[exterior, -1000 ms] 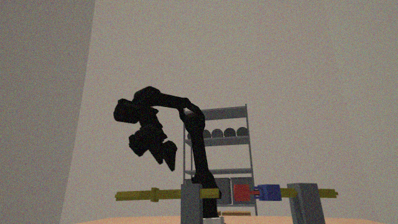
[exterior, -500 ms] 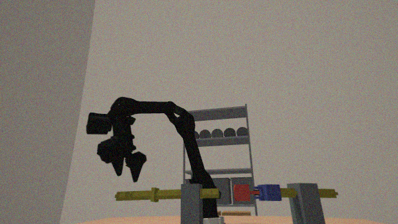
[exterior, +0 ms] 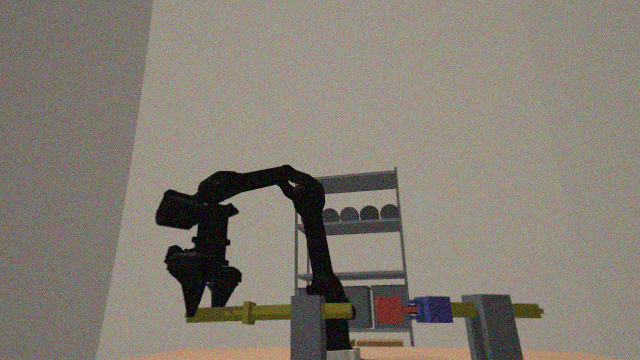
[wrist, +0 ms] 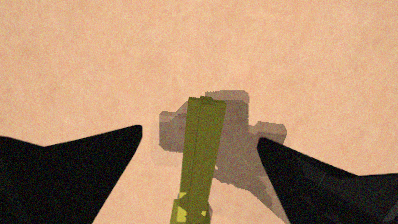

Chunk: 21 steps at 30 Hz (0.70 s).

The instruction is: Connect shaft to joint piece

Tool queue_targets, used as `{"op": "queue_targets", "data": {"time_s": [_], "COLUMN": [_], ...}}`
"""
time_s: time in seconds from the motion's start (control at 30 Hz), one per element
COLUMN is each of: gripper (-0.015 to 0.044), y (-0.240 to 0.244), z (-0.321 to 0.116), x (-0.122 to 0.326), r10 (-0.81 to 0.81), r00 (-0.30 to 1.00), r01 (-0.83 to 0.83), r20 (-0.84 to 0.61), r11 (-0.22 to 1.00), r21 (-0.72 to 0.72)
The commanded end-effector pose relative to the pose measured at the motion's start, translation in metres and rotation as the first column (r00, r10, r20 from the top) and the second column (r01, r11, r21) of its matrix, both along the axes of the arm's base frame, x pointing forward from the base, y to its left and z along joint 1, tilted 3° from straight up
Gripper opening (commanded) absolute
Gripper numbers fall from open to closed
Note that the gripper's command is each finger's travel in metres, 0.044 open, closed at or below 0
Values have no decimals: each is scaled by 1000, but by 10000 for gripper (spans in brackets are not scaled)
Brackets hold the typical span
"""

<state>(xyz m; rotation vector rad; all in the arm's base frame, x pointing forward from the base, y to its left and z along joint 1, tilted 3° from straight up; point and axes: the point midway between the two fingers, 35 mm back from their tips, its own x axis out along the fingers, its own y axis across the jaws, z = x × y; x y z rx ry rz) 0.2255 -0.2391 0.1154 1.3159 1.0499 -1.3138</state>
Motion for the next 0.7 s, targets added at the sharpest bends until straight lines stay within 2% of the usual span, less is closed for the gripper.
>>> {"op": "queue_targets", "data": {"time_s": [0.0,0.67], "gripper": [440,440], "y": [0,-2], "z": [1,-28], "x": [0,1], "r10": [-5,-5], "r00": [1000,1000], "r01": [5,5], "r20": [4,4], "r11": [1000,1000], "r21": [-16,-16]}}
